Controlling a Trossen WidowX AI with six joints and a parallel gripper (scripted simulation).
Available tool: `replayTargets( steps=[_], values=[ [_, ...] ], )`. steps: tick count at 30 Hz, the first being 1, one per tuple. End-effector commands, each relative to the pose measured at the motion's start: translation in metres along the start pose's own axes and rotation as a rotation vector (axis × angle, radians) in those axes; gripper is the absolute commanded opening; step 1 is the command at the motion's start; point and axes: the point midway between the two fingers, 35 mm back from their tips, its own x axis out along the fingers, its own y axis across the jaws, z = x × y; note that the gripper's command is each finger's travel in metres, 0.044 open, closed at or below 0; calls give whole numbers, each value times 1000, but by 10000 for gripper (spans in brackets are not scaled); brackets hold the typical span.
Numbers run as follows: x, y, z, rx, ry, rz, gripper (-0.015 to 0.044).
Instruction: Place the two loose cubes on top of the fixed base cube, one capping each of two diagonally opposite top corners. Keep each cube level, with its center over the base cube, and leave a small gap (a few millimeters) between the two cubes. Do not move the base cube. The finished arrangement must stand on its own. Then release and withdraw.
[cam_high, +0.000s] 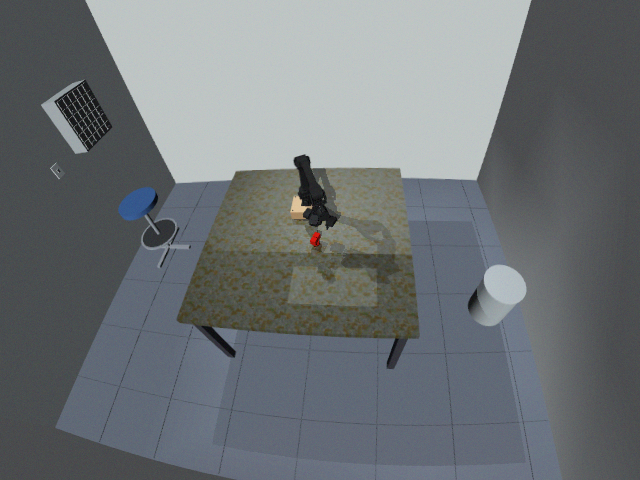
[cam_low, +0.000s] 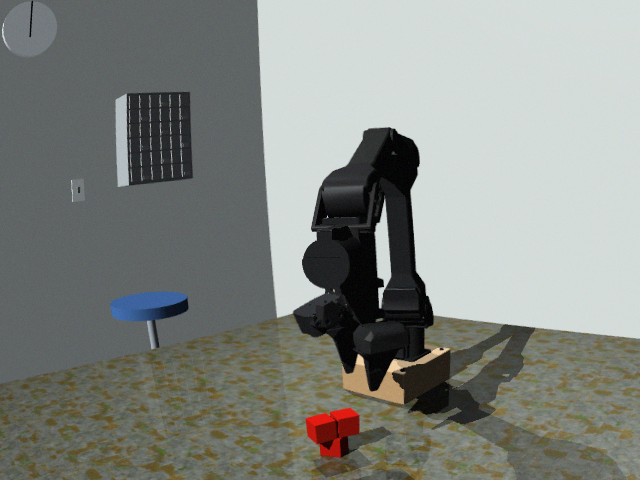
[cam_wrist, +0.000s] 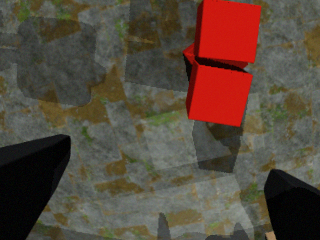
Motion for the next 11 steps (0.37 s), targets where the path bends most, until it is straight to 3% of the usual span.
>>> replayTargets(
  steps=[1, 11],
  values=[
    [-1, 45, -39, -10, 4, 1, 400],
    [-2, 59, -56, -10, 5, 2, 400]
  ],
)
